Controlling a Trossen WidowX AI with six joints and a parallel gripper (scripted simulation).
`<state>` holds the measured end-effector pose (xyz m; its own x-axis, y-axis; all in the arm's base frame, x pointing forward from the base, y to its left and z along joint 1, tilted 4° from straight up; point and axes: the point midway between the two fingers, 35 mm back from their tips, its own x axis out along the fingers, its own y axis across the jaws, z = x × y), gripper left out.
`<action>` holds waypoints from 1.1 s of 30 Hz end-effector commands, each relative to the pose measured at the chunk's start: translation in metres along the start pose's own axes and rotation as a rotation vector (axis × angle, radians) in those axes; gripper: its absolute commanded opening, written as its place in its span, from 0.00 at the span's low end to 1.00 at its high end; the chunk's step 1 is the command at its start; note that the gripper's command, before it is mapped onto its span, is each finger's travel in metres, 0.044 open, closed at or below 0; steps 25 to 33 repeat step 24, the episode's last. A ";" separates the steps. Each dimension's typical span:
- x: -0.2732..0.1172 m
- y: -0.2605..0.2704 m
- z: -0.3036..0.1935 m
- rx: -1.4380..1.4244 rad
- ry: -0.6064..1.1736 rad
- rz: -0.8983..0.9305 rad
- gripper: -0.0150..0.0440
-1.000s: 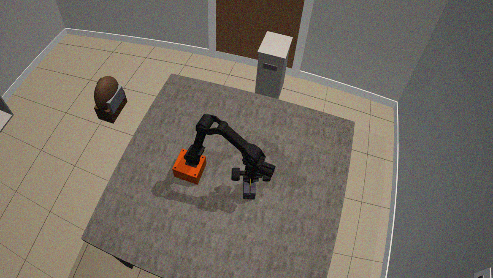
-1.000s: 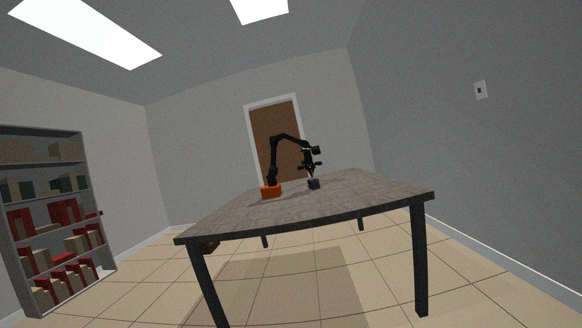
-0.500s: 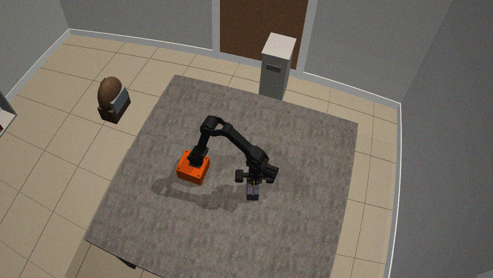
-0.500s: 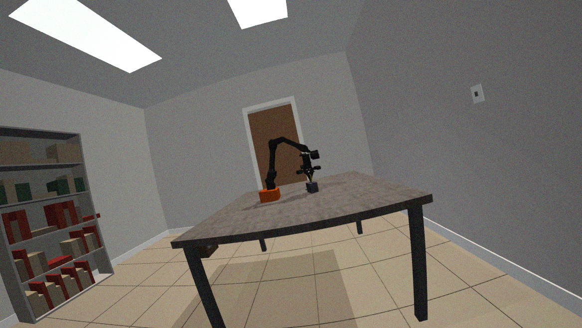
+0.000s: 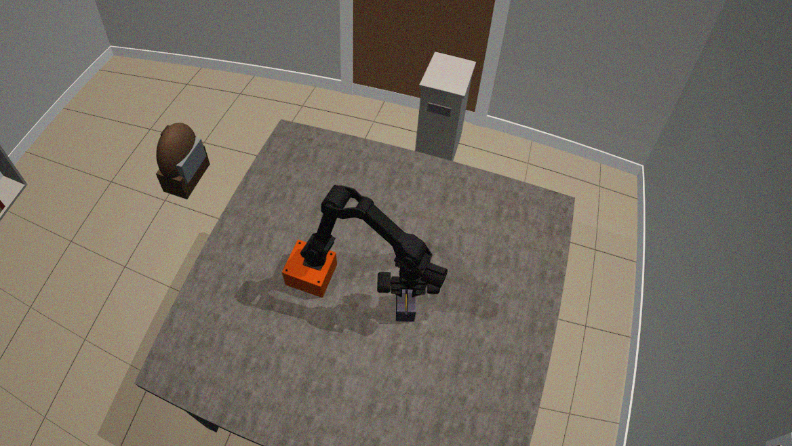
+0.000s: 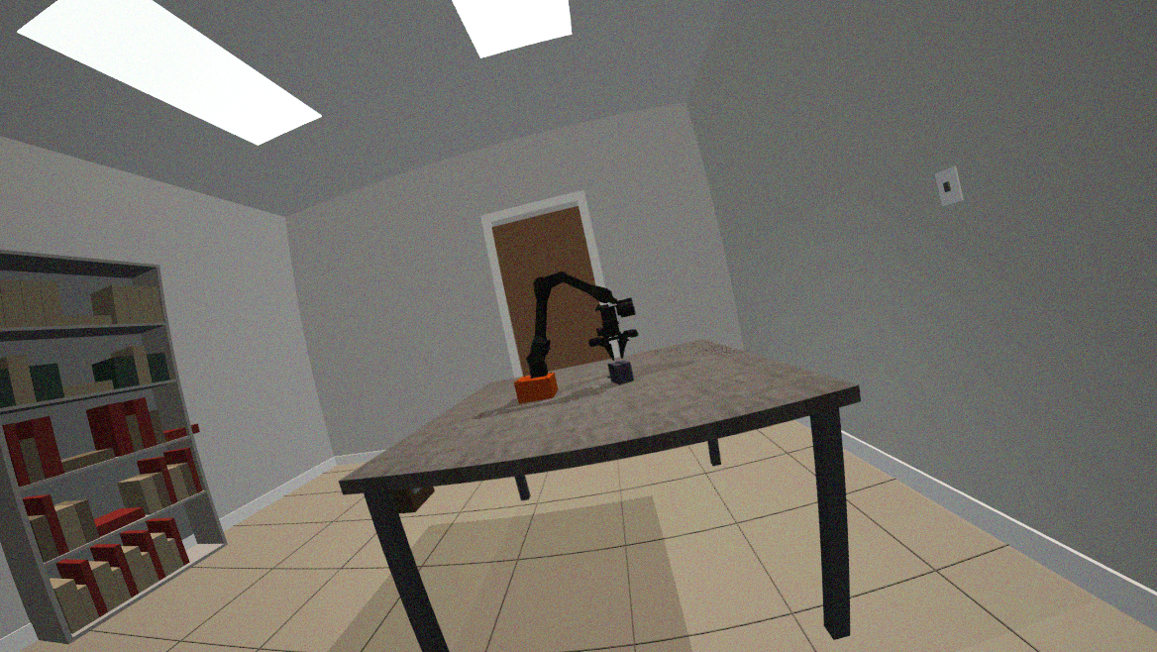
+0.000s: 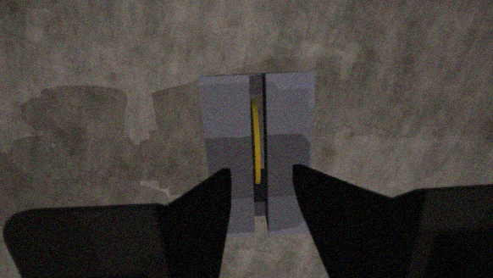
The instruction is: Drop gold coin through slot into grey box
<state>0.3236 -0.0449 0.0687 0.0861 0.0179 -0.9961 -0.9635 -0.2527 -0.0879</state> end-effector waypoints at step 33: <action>-0.062 0.004 0.002 0.002 -0.003 0.009 1.00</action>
